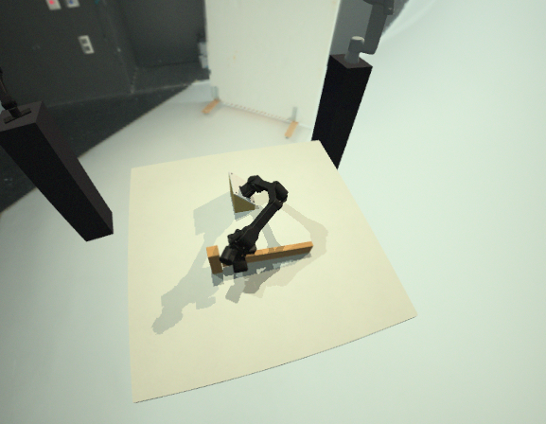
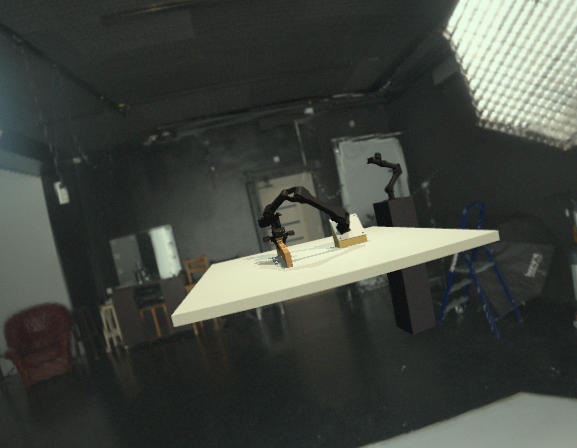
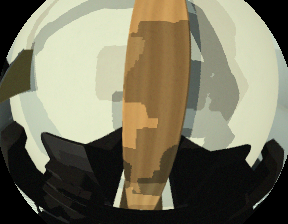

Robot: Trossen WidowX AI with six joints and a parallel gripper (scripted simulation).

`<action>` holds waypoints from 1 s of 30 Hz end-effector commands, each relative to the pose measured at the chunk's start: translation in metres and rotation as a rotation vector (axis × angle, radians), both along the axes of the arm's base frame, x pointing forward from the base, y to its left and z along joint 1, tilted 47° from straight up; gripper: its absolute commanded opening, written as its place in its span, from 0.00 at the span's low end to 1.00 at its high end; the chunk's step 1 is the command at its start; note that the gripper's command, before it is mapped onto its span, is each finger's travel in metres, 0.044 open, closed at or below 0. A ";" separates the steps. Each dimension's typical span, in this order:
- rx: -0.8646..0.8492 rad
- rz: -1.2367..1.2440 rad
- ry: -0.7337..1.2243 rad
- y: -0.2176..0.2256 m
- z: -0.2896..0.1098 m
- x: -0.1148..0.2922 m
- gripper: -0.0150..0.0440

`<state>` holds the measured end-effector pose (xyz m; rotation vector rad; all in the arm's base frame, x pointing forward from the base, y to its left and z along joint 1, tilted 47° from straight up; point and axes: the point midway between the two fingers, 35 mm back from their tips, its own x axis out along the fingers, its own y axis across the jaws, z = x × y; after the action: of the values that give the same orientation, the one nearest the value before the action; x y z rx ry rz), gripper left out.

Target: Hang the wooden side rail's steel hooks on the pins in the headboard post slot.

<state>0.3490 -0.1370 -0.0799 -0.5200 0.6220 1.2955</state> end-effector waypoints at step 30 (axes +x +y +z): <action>-0.012 -0.013 -0.008 -0.010 -0.001 -0.001 0.25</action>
<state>0.3489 -0.1397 -0.0815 -0.5232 0.6223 1.2939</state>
